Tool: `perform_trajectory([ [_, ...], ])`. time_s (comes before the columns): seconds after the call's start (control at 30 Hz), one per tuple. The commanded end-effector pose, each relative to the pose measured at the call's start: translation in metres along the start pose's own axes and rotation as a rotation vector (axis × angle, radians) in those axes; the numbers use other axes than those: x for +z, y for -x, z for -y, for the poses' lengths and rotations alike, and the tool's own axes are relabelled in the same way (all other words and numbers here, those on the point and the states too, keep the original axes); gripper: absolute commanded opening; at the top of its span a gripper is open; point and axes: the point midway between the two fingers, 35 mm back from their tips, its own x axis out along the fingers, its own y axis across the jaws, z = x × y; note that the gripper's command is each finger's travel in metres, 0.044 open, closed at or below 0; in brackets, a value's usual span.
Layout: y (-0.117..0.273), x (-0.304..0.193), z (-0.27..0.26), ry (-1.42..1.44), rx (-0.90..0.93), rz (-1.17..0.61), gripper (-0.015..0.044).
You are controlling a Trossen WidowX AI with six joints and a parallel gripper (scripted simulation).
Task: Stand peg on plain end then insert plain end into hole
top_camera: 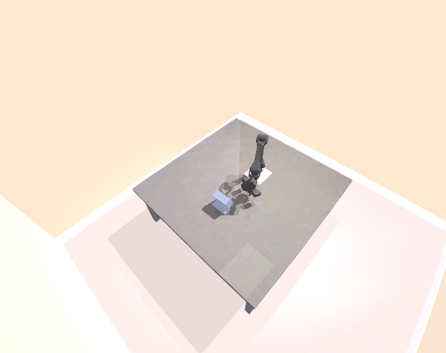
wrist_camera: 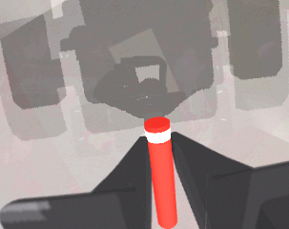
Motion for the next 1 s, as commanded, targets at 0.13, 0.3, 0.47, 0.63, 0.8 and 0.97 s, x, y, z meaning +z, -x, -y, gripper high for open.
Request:
perform_trajectory([
  [0.13,0.005,-0.004,0.0,-0.001,-0.002,0.077,0.0049],
  [0.3,0.008,-0.005,0.0,-0.001,-0.002,0.12,0.0049],
  [0.47,0.01,-0.008,0.0,-0.001,-0.002,0.163,0.0049],
  [0.63,0.013,-0.01,0.0,-0.001,-0.002,0.205,0.0049],
  [0.8,0.015,-0.012,0.0,-0.001,-0.002,0.248,0.0049],
  [0.97,0.018,-0.014,0.0,-0.001,-0.002,0.291,0.0049],
])
